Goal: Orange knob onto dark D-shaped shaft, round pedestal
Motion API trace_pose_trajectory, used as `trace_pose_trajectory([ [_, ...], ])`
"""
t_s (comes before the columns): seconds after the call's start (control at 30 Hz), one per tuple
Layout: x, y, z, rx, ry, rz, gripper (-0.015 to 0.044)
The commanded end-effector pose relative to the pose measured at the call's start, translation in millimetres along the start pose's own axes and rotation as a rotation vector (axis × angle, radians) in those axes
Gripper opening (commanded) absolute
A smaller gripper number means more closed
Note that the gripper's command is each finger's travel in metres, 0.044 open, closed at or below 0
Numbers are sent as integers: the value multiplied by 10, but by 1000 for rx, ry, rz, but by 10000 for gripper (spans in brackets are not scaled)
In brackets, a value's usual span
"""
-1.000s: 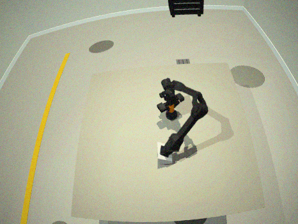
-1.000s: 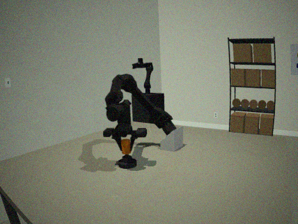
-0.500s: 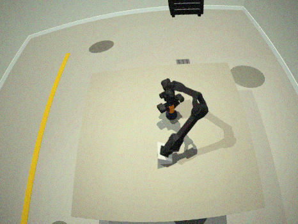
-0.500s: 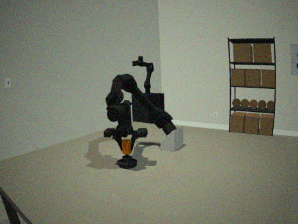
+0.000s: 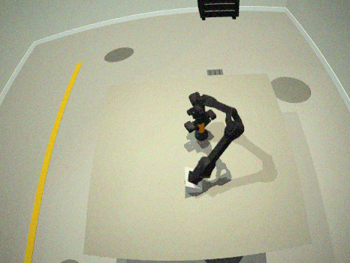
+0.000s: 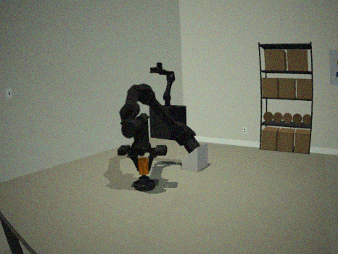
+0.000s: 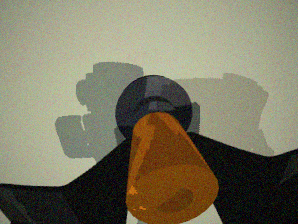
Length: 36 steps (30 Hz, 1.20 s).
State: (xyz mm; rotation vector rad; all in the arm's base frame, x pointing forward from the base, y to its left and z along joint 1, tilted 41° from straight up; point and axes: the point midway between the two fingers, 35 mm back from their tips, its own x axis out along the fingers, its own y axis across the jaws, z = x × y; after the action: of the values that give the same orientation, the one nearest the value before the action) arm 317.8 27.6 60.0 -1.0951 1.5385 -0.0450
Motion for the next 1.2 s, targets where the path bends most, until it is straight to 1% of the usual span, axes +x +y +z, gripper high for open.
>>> trace_pose_trajectory([
  [0.0,-36,-37,47,7,-11,-3,0],
  [1.17,0,4,3,6,-11,-3,0],
])
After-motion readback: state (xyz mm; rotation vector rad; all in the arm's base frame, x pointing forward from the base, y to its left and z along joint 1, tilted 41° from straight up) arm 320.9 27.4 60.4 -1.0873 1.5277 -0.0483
